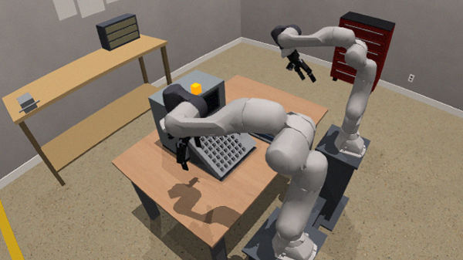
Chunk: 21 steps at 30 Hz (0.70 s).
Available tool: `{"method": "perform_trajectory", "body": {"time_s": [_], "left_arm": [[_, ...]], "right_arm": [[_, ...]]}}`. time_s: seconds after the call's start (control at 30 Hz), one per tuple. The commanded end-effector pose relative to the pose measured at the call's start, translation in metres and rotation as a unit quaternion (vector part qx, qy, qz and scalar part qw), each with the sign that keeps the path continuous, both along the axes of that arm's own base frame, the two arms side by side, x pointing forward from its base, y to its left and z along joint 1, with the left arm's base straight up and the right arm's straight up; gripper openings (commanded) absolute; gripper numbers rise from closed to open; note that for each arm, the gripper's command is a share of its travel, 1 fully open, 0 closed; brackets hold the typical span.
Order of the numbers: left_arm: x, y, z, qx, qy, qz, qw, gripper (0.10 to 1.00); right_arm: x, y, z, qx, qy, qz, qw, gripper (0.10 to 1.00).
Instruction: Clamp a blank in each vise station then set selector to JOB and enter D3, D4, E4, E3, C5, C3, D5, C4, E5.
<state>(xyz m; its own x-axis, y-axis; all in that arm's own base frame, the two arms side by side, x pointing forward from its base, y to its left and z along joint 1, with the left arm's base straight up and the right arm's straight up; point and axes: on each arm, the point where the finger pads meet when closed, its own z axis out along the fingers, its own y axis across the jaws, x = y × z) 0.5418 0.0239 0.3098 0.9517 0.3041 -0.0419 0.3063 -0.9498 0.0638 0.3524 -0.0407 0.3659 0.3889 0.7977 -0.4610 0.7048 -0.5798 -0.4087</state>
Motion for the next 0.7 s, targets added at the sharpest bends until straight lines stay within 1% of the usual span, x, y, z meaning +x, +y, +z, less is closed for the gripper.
{"method": "perform_trajectory", "body": {"time_s": [0.0, 0.07, 0.1, 0.13, 0.2, 0.23, 0.3, 0.37, 0.4, 0.47, 0.5, 0.53, 0.67], "left_arm": [[0.002, -0.051, -0.011, 0.037, -0.037, -0.129, 0.9903, 1.000], [-0.001, -0.096, -0.024, 0.053, -0.042, -0.174, 0.9824, 1.000], [-0.003, -0.114, -0.029, 0.062, -0.044, -0.200, 0.9768, 1.000], [-0.006, -0.135, -0.035, 0.070, -0.046, -0.228, 0.9700, 1.000], [-0.011, -0.177, -0.047, 0.087, -0.051, -0.287, 0.9527, 1.000], [-0.013, -0.199, -0.053, 0.096, -0.054, -0.316, 0.9423, 1.000], [-0.014, -0.241, -0.064, 0.112, -0.062, -0.375, 0.9182, 1.000], [-0.009, -0.279, -0.074, 0.127, -0.073, -0.432, 0.8901, 1.000], [-0.009, -0.281, -0.075, 0.134, -0.079, -0.459, 0.8747, 1.000], [-0.009, -0.281, -0.075, 0.134, -0.079, -0.459, 0.8747, 1.000], [-0.009, -0.281, -0.075, 0.149, -0.093, -0.521, 0.8351, 1.000], [-0.009, -0.281, -0.075, 0.157, -0.098, -0.538, 0.8223, 0.099], [-0.009, -0.281, -0.075, 0.188, -0.118, -0.593, 0.7741, 0.099]], "right_arm": [[0.000, 0.000, 0.000, 0.000, 0.000, 0.000, 1.0000, 1.000], [0.000, 0.000, 0.000, 0.000, 0.000, 0.000, 1.0000, 1.000], [0.000, 0.000, 0.000, 0.000, 0.000, 0.000, 1.0000, 1.000], [0.000, 0.000, 0.000, 0.000, 0.000, 0.000, 1.0000, 1.000], [0.000, 0.000, 0.000, 0.000, 0.000, 0.000, 1.0000, 1.000], [0.000, 0.000, 0.000, 0.000, 0.000, 0.000, 1.0000, 1.000], [0.000, 0.000, 0.000, 0.000, 0.000, 0.000, 1.0000, 1.000], [0.000, 0.000, 0.000, 0.000, 0.000, 0.000, 1.0000, 1.000], [0.000, 0.000, 0.000, 0.000, 0.000, 0.000, 1.0000, 1.000], [0.000, 0.000, 0.000, 0.000, 0.000, 0.000, 1.0000, 1.000], [0.000, 0.000, 0.000, 0.000, 0.000, 0.000, 1.0000, 1.000], [0.000, 0.000, 0.000, 0.000, 0.000, 0.000, 1.0000, 1.000], [0.000, 0.000, 0.000, 0.000, 0.000, 0.000, 1.0000, 1.000]]}}
